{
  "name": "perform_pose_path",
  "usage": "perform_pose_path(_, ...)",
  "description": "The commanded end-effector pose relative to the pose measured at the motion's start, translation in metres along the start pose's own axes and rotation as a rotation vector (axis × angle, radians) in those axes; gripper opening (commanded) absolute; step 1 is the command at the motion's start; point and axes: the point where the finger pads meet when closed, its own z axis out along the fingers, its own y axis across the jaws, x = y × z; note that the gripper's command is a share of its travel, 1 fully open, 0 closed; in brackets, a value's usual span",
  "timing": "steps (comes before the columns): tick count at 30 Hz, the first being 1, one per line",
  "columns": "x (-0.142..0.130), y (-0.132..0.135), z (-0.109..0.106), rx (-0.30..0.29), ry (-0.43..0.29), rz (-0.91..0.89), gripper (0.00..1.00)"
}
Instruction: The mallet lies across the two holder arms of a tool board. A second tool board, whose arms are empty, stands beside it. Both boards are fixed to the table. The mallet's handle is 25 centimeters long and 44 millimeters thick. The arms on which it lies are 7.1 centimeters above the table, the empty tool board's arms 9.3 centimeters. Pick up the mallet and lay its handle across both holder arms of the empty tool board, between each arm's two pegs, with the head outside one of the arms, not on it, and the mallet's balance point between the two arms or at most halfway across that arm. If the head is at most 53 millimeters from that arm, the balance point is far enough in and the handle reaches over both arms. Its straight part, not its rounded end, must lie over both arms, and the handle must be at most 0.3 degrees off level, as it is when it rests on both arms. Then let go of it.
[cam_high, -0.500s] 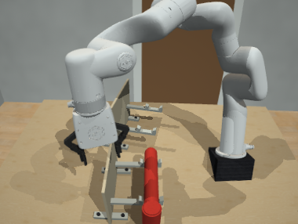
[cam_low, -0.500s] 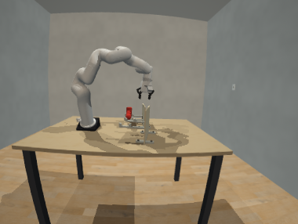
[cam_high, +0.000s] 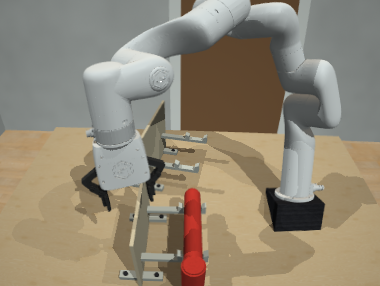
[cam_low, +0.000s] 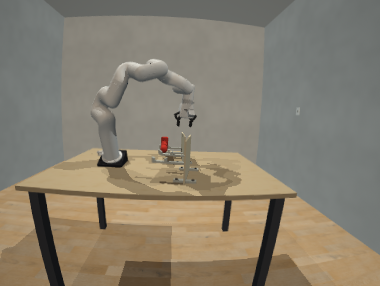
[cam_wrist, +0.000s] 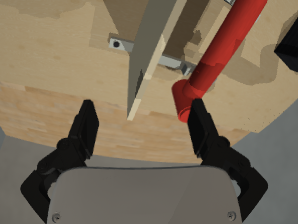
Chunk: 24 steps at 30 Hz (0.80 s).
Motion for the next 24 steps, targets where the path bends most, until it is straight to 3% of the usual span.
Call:
perform_pose_path(1, -0.001, -0.001, -0.002, 0.005, -0.002, -0.001, 1.0)
perform_pose_path(5, -0.005, 0.007, 0.001, 0.007, 0.007, 0.023, 1.0)
perform_pose_path(8, -0.017, 0.037, 0.014, 0.017, 0.037, 0.106, 1.0)
perform_pose_path(17, -0.031, 0.09, 0.038, 0.041, 0.078, 0.237, 1.0)
perform_pose_path(19, -0.031, 0.09, 0.038, 0.041, 0.078, 0.237, 1.0)
perform_pose_path(21, -0.035, 0.114, 0.049, 0.054, 0.092, 0.292, 1.0)
perform_pose_path(24, -0.037, 0.126, 0.055, 0.06, 0.099, 0.318, 1.0)
